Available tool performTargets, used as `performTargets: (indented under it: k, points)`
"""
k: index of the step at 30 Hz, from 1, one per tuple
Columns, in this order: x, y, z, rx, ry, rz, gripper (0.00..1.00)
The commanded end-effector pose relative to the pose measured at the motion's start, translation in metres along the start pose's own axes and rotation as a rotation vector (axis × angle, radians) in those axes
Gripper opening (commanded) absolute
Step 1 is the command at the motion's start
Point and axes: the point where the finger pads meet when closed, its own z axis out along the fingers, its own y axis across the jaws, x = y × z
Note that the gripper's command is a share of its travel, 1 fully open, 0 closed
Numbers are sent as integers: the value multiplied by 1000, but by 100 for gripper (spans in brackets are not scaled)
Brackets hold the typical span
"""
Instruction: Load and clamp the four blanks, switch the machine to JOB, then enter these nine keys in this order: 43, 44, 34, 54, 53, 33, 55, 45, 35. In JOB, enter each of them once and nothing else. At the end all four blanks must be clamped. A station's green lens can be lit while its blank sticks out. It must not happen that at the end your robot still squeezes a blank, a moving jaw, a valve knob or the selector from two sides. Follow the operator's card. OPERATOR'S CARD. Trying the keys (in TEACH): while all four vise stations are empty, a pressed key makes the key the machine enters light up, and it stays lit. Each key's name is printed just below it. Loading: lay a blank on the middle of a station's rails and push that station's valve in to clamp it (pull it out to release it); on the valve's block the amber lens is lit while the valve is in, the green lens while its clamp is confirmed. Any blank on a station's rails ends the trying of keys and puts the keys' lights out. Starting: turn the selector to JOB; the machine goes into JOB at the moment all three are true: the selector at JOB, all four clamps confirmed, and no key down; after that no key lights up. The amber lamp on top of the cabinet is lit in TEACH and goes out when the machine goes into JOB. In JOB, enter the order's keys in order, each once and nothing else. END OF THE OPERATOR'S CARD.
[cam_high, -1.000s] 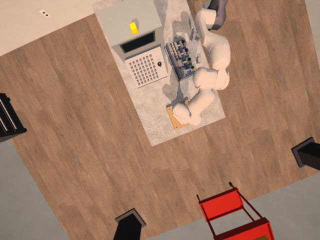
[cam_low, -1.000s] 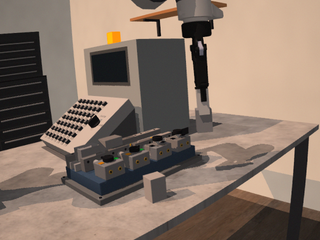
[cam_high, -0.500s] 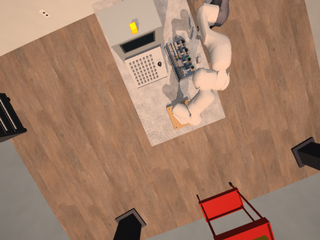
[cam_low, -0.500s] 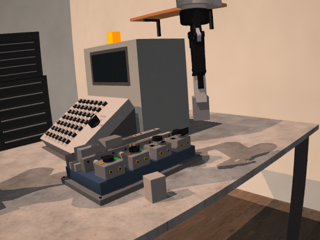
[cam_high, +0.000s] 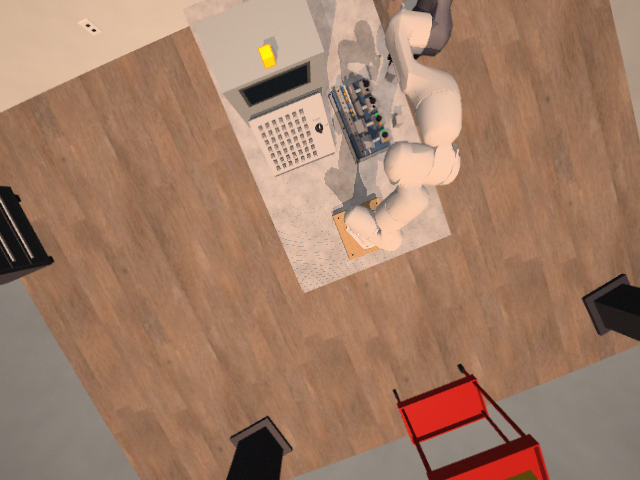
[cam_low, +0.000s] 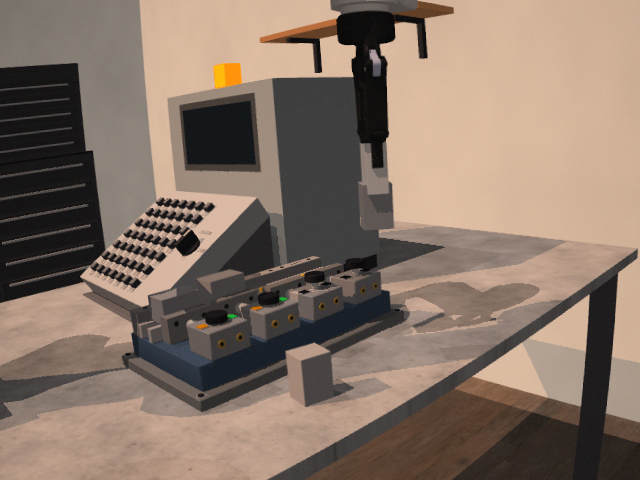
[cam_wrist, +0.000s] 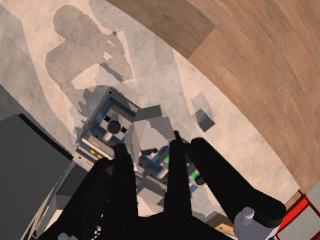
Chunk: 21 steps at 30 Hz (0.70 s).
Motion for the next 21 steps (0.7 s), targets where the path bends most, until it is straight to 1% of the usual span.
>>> performTargets:
  k: [1, 6, 11, 13, 17, 21]
  points:
    - [-16, -28, -13, 26, 29, -160, 0]
    - [-60, -67, -18, 30, 36, -364, 0]
    - [-108, -96, -8, 12, 28, -550, 0]
    - [-108, -96, -8, 12, 28, -550, 0]
    - [-136, -106, 3, -6, 13, -650, 0]
    - [-151, -110, 11, -17, 4, -698, 0]
